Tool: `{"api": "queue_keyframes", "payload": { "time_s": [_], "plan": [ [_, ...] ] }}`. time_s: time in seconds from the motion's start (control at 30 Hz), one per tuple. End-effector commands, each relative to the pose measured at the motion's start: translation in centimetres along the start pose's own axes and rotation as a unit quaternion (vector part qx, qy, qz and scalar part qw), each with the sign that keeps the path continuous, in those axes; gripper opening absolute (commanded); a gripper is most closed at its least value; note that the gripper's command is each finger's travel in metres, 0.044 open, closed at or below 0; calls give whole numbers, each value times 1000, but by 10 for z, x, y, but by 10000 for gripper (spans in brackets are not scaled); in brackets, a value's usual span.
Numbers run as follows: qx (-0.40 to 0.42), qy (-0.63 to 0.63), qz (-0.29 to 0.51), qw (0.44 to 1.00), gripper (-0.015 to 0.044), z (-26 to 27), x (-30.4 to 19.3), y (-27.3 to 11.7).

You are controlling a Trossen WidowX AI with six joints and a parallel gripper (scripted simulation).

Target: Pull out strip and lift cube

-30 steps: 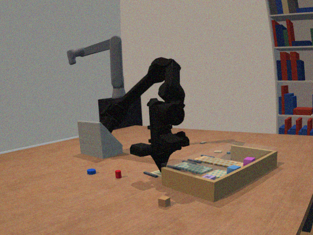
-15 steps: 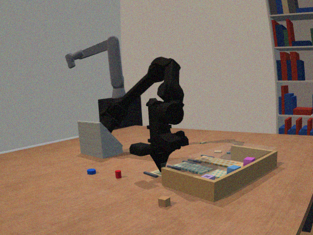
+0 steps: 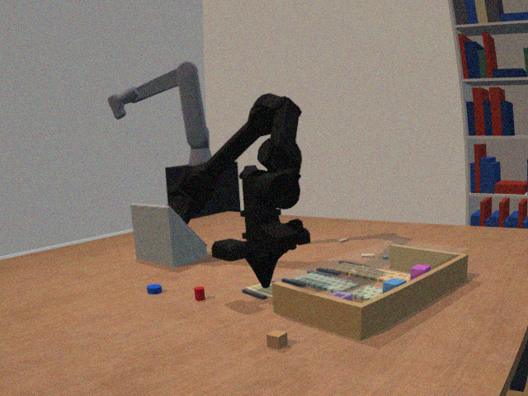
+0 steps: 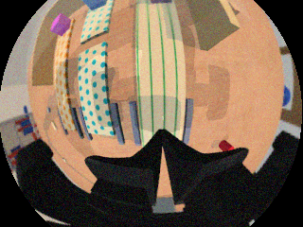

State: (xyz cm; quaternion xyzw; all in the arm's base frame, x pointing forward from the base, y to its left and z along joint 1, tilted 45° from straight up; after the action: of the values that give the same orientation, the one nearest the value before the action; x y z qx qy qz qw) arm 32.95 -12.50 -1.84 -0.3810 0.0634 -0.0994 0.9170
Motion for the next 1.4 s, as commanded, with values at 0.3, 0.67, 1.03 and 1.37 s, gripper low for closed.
{"api": "queue_keyframes", "payload": {
  "time_s": [0.3, 0.67, 1.03, 1.37],
  "plan": [
    [1, 4, 8, 1000, 0, 1, -24, 4],
    [1, 4, 8, 1000, 0, 3, -40, 4],
    [1, 4, 8, 1000, 0, 4, -57, 4],
    [1, 5, 9, 1000, 0, 6, -72, 4]
  ]
}}
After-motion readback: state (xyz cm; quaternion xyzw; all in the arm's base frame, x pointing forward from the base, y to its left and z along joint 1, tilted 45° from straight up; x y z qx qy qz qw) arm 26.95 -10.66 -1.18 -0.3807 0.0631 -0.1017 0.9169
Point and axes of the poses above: the point midway between the two fingers, 35 mm back from their tips, its own y axis out along the fingers, its own z axis across the jaws, x = y × z, the point moved 9 cm from there along -y, back along the fingers, and after that the axes turned 7 degrees about -y, right-handed, at the moved point
